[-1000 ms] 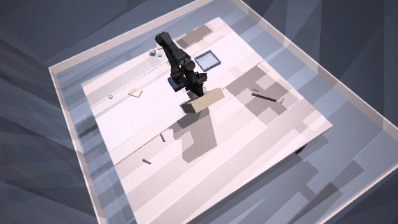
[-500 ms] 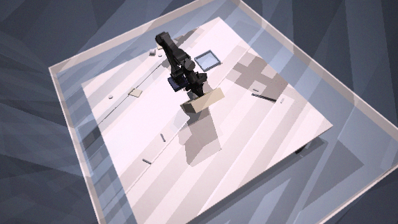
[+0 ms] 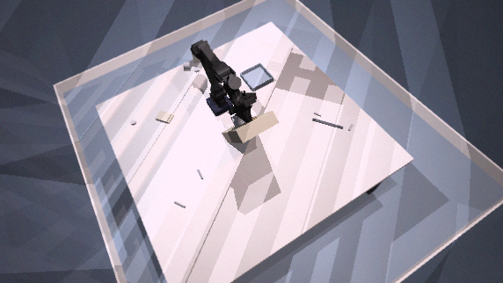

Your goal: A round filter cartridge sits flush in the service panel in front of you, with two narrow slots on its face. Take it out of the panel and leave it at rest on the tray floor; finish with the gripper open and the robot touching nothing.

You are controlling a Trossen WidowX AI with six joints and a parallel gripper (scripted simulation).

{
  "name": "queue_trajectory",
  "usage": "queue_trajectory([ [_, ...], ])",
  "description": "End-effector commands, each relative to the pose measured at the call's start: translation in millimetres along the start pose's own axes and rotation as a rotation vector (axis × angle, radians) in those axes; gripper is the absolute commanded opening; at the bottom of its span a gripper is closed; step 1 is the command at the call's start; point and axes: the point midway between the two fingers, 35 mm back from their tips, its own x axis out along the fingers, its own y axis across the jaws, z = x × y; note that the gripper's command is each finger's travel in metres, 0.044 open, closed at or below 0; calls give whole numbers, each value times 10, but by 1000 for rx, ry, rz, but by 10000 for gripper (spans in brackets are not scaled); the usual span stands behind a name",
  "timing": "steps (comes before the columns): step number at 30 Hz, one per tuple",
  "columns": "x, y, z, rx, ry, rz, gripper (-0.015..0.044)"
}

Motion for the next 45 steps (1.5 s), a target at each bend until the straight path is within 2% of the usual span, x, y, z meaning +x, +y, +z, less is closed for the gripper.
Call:
queue_trajectory([
  [1, 70, -17, -24, 4, 12, -4, 0],
  [22, 70, -17, -24, 4, 12, -4, 0],
  [34, -684, -14, -13, 4, 10, 1, 0],
  [45, -715, 156, 25, 4, 11, 2, 0],
])
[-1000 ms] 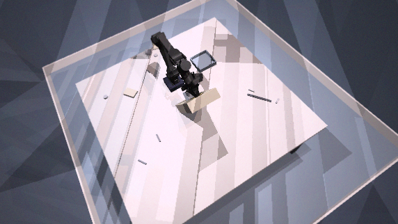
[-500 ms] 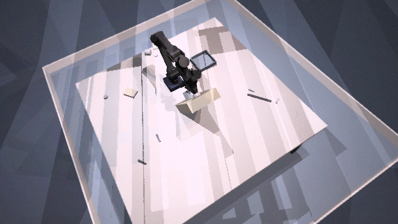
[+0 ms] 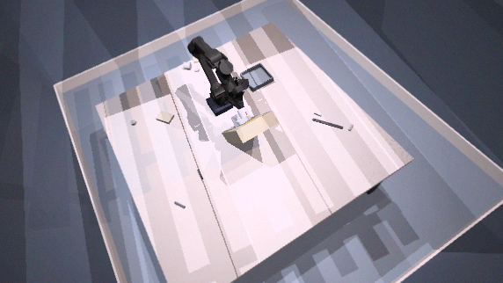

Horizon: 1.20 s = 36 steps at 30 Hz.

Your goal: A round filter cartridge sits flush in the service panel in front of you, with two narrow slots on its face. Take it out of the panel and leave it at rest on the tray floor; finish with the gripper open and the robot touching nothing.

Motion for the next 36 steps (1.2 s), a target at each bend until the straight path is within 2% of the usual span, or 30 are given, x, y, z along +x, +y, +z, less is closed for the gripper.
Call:
queue_trajectory([
  [1, 3, 104, 18, 4, 4, -2, 0],
  [19, 89, 657, 145, 4, 4, -1, 0],
  [23, 80, 600, 137, -1, -1, 5, 105],
  [24, 80, 600, 137, -1, -1, 5, 113],
  [36, 79, 600, 132, 4, 4, -1, 113],
])
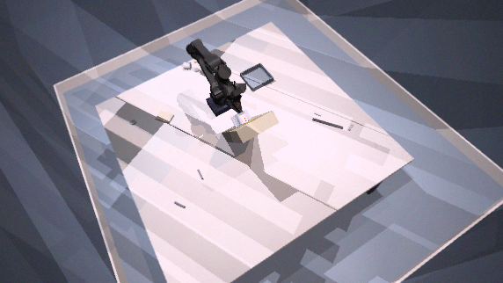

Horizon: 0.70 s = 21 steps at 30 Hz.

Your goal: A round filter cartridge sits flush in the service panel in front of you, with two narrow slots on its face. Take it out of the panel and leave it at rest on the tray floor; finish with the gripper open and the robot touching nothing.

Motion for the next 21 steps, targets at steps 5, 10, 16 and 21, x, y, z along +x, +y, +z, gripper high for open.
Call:
queue_trajectory([
  [5, -62, -482, -116, 4, 3, 2, 113],
  [10, -79, -706, -167, 4, 3, 1, 113],
  [16, -331, -1058, -244, 2, 3, -5, 271],
  [21, -532, -1292, -296, 1, 3, -10, 402],
])
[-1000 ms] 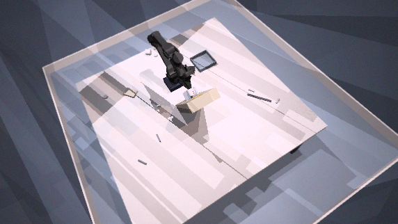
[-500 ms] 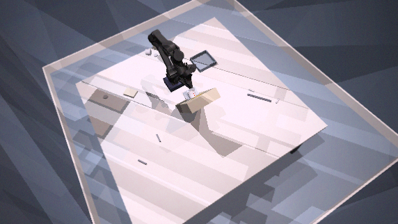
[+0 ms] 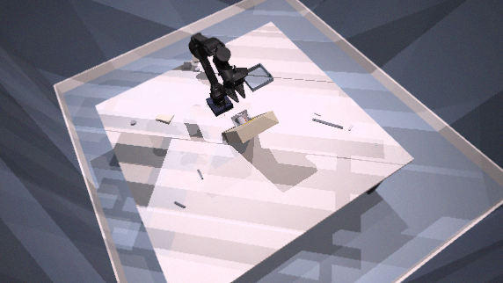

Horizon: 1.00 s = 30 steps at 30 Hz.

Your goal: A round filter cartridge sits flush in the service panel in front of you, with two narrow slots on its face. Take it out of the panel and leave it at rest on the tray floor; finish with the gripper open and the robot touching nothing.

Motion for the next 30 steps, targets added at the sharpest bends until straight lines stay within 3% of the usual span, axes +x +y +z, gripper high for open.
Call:
queue_trajectory([
  [1, -68, -65, -20, 18, 2, 9, 376],
  [4, 2, 74, 12, 233, -3, 62, 305],
  [12, 195, 576, 123, 990, 75, 251, 305],
  [20, 298, 1075, 234, 1708, 301, 393, 305],
  [30, 305, 1117, 243, 1765, 327, 400, 305],
])
